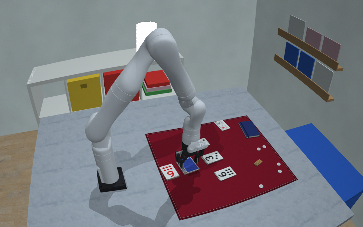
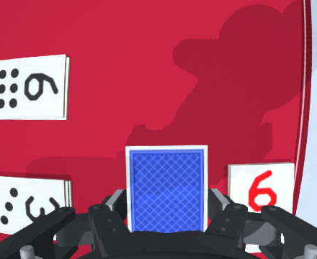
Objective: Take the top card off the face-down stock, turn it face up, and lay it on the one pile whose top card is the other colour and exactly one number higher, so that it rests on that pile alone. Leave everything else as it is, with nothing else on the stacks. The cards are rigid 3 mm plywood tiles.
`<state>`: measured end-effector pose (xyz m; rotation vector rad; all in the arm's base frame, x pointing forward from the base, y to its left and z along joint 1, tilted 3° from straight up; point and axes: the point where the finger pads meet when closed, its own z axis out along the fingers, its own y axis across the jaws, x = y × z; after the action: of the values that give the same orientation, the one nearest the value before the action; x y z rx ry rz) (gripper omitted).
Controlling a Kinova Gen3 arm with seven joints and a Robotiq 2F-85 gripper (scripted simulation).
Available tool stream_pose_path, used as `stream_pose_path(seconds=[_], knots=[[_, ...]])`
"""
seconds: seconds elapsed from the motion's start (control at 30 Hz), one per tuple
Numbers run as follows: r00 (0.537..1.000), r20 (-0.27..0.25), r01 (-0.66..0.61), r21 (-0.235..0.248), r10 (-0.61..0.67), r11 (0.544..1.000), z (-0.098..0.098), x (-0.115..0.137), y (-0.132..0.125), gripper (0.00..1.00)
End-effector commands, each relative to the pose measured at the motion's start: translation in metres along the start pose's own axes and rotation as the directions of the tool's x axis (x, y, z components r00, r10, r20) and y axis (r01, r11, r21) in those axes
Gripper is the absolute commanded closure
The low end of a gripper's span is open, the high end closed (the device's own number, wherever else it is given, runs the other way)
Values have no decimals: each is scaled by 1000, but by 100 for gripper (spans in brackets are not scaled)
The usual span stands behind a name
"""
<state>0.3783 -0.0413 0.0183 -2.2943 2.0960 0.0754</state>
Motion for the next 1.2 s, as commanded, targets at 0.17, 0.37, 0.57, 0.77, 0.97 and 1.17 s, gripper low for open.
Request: stream_pose_path(seconds=[0.17, 0.37, 0.57, 0.77, 0.97, 1.17], knots=[[1000, 0, 0, 2, 0, 1000, 2, 0, 0, 28], [1000, 0, 0, 1, 0, 1000, 5, 0, 0, 28], [1000, 0, 0, 1, 0, 1000, 5, 0, 0, 28], [1000, 0, 0, 1, 0, 1000, 5, 0, 0, 28], [1000, 0, 0, 1, 0, 1000, 5, 0, 0, 28], [1000, 0, 0, 1, 0, 1000, 7, 0, 0, 28]])
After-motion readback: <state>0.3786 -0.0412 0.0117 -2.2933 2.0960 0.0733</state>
